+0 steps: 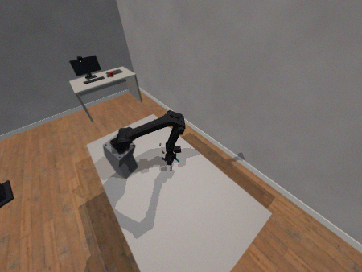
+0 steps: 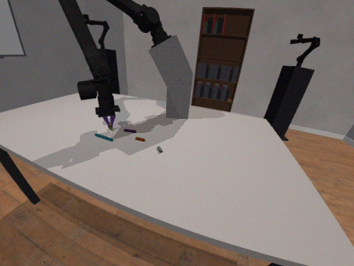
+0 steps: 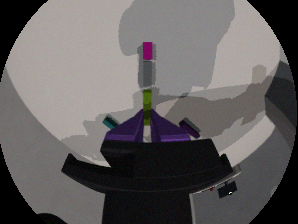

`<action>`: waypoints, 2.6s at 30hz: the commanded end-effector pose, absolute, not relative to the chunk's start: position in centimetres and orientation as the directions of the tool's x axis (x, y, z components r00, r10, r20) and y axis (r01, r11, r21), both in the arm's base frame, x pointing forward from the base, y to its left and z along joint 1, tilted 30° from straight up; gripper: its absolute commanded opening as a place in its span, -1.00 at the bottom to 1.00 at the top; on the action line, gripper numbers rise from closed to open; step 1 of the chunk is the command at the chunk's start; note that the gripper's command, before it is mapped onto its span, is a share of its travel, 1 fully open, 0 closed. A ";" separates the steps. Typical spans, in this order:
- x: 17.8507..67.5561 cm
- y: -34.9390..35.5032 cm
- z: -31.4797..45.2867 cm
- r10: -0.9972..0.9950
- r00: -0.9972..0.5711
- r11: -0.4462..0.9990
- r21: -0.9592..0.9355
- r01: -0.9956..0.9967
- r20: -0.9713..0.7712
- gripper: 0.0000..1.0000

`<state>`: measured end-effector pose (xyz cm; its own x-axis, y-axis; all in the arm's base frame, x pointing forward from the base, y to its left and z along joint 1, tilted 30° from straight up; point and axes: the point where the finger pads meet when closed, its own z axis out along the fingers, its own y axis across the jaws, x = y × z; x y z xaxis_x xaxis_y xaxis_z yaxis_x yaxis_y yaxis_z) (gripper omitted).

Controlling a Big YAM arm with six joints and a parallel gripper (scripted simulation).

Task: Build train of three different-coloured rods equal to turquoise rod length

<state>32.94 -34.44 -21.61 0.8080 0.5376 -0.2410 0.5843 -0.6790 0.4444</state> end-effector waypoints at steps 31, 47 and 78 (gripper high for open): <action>32.0 -34.9 -22.0 0.525 0.816 -0.689 0.443 0.574 -0.242 -0.91; 32.3 -35.6 -22.8 0.528 0.814 -0.685 0.446 0.577 -0.243 -0.91; 32.3 -35.6 -22.9 0.527 0.815 -0.686 0.445 0.576 -0.243 -0.91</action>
<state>32.94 -35.02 -22.38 0.8097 0.5354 -0.2402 0.5822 -0.6811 0.4440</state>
